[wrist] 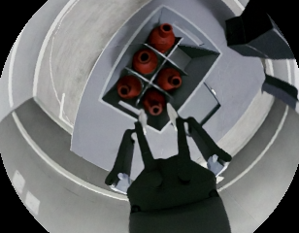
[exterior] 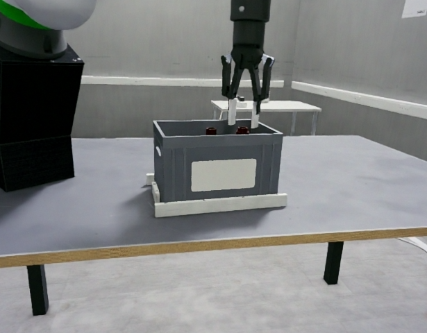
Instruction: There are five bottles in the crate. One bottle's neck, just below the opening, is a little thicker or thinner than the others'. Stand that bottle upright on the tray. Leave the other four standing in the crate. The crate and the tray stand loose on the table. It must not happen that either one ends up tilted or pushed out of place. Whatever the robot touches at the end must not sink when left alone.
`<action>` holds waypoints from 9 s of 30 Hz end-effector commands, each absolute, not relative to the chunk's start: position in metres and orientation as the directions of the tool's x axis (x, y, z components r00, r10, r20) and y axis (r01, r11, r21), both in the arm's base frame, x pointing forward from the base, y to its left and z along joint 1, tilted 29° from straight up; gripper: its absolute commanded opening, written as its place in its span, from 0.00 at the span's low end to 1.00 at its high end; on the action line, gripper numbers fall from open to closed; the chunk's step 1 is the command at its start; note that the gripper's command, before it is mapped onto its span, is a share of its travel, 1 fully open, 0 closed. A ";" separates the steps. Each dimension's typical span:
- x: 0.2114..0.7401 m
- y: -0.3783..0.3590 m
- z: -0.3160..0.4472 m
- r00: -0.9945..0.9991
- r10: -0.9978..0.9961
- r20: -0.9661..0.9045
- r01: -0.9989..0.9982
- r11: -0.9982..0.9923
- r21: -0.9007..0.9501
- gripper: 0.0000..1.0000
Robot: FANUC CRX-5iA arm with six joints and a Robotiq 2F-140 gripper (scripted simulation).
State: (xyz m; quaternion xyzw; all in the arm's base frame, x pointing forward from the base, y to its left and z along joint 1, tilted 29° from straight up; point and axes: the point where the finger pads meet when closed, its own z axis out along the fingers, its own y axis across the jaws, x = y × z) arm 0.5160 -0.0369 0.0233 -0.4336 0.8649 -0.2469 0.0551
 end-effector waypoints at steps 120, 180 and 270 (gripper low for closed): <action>0.524 -0.046 0.002 -0.617 -0.778 0.118 -0.723 0.502 -0.476 0.10; 0.524 -0.046 0.003 -0.617 -0.778 0.118 -0.723 0.502 -0.476 0.44; 0.426 -0.069 0.087 -0.618 -0.777 0.118 -0.722 0.502 -0.477 0.10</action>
